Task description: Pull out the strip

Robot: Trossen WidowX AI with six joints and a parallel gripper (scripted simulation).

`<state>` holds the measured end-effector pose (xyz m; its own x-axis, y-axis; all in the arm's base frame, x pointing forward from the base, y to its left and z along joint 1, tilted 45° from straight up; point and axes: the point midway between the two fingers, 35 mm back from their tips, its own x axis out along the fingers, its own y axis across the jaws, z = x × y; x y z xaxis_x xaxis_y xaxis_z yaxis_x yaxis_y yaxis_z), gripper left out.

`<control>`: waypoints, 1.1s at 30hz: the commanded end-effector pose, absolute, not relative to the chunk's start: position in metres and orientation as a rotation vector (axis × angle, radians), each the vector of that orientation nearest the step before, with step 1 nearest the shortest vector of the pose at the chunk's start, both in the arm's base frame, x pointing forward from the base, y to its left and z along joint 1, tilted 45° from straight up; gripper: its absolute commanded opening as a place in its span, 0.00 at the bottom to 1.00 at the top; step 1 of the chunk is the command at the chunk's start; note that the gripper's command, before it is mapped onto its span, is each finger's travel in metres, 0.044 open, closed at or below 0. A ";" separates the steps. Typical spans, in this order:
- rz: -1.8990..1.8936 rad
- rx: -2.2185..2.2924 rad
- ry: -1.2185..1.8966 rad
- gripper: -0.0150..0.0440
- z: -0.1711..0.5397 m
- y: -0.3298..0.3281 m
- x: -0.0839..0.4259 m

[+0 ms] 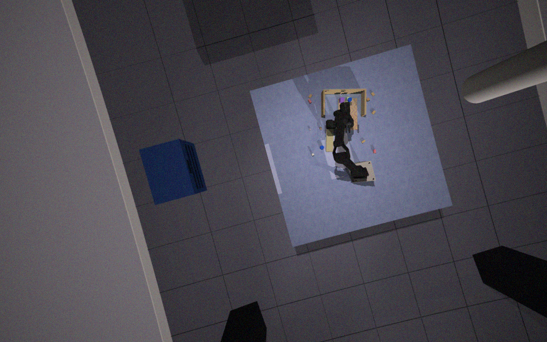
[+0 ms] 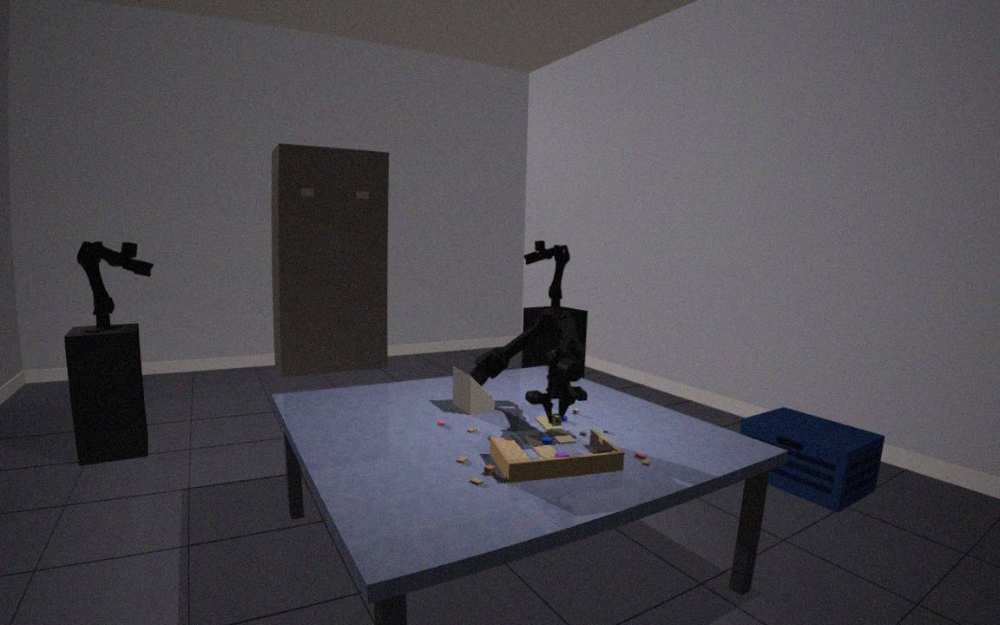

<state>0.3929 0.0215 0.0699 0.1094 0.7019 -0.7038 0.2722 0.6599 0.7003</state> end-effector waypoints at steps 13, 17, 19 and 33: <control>0.384 0.854 1.469 0.25 0.066 0.015 0.348; 0.383 0.854 1.470 0.25 0.063 0.014 0.333; 0.383 0.854 1.470 0.25 0.062 0.014 0.326; 0.382 0.854 1.472 0.25 0.069 -0.001 0.296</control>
<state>0.2968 0.0112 0.0579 0.0936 0.7082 -0.6997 0.2787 0.6561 0.7013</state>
